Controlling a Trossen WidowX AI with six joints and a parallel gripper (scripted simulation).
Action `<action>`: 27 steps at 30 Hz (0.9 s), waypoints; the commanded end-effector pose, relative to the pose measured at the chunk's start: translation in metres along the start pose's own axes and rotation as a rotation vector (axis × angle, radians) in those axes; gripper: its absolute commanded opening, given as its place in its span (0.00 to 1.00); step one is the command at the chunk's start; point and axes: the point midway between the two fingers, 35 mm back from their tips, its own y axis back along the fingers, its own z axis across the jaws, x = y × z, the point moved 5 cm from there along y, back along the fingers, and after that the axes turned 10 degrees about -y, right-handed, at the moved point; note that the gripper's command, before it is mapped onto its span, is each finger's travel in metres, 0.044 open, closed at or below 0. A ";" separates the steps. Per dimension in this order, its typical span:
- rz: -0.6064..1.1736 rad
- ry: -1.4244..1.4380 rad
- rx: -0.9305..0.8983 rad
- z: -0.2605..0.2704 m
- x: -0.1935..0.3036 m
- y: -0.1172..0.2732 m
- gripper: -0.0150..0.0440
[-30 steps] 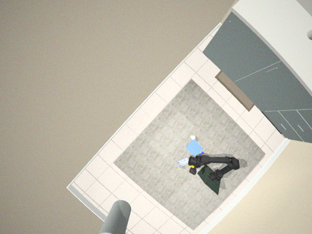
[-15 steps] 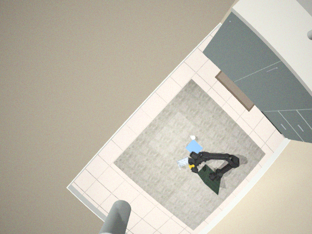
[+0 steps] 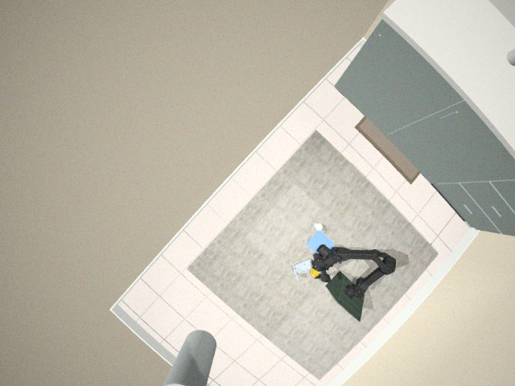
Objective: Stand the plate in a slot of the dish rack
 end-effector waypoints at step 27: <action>-0.500 0.622 -0.010 -0.039 0.028 -0.001 0.25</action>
